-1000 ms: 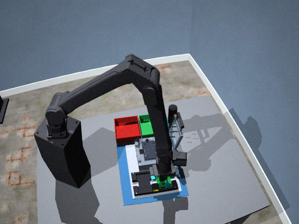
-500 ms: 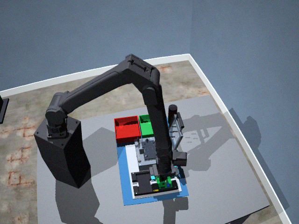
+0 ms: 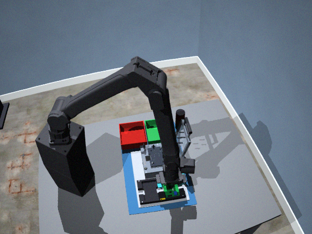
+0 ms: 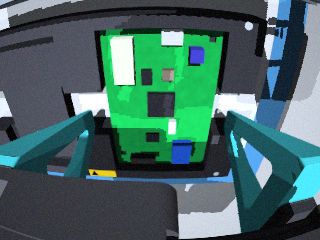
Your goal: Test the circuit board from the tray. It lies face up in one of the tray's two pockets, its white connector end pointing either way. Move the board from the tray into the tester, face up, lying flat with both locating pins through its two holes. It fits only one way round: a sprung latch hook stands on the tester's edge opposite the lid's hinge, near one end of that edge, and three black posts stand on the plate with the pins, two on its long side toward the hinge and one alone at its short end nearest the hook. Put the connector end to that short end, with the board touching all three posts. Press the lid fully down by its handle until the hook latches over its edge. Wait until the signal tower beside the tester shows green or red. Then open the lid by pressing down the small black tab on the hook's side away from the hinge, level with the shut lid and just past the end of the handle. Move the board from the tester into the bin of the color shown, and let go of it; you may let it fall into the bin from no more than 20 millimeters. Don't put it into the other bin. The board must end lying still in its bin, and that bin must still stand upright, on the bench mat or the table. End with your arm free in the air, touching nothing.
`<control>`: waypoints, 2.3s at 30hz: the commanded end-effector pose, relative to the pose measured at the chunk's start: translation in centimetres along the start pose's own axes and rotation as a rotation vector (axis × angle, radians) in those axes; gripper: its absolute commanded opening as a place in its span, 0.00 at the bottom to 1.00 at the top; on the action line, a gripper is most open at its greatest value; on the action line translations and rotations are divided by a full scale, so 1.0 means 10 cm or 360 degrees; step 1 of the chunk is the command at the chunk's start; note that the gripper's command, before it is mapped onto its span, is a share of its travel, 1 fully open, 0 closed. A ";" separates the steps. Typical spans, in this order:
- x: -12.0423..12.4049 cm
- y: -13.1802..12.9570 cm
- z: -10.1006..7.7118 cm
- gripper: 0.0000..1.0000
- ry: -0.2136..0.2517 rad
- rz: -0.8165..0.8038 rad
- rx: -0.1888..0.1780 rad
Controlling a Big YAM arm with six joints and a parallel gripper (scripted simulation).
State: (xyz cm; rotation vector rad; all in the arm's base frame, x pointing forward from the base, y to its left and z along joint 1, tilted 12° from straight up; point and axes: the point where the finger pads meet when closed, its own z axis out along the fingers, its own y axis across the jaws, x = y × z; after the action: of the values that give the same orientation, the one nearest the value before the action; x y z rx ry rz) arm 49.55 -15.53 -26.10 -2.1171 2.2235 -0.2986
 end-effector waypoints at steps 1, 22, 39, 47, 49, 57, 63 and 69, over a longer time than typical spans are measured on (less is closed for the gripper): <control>0.06 -0.08 -0.02 0.92 0.0001 0.0005 0.0017; 0.08 -0.14 -0.09 0.92 0.0006 0.0006 0.0035; 0.08 -0.14 -0.09 0.92 0.0006 0.0006 0.0035; 0.08 -0.13 -0.07 0.92 0.0005 0.0006 0.0032; 0.07 -0.11 -0.03 0.92 0.0003 0.0005 0.0025; 0.07 -0.07 0.09 0.92 0.0002 0.0006 0.0020; 0.05 -0.03 0.13 0.92 -0.0002 0.0003 0.0005; 0.07 -0.07 0.17 0.92 0.0002 0.0006 0.0018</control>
State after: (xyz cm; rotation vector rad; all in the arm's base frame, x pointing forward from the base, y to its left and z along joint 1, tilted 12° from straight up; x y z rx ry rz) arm 50.19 -15.77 -26.97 -2.1148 2.2210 -0.3056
